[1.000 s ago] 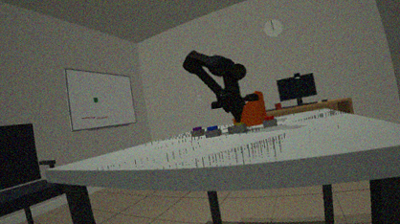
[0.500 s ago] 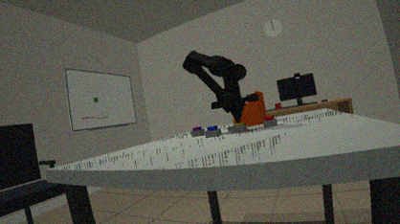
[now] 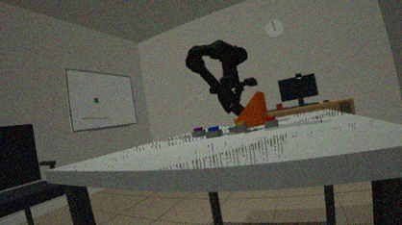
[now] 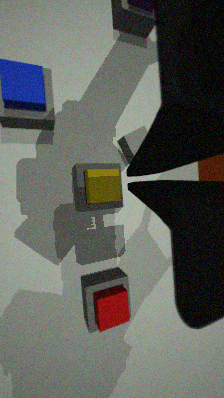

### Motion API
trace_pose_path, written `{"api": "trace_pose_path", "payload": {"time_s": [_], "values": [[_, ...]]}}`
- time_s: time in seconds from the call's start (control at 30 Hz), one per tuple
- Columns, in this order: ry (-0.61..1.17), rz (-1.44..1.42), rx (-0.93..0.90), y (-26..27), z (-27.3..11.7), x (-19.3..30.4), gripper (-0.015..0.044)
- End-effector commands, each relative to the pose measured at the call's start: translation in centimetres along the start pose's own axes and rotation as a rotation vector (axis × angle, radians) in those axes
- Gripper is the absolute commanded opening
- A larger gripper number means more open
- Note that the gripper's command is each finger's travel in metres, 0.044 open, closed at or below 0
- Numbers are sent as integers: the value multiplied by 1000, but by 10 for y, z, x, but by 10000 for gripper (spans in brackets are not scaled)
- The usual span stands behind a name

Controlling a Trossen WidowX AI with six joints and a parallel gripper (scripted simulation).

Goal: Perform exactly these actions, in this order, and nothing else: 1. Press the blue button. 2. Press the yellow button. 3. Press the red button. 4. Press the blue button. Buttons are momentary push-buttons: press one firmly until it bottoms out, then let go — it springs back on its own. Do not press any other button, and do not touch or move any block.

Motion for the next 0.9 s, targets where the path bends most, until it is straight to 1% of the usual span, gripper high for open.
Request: {"api": "trace_pose_path", "payload": {"time_s": [0.0,0.17,0.4,0.47,0.7,0.77,0.87], "values": [[-3,8,-6,-1,-28,2,20],[-4,8,-7,7,-29,-2,20],[-7,8,-14,99,-32,-26,20],[-7,9,-13,117,-31,-27,20],[-7,9,-13,119,-30,-27,20],[-7,9,-13,120,-20,-28,20],[-7,10,-12,120,21,-29,20]]}}
Point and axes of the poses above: the point midway between the two fingers, 35 mm back from their tips, its own z axis out along the fingers, its own y axis across the jaws, x = y × z, the point moved 7 cm from there along -z, back along the fingers, and after that the axes turned 13 degrees about -z, right-handed, at the moved point
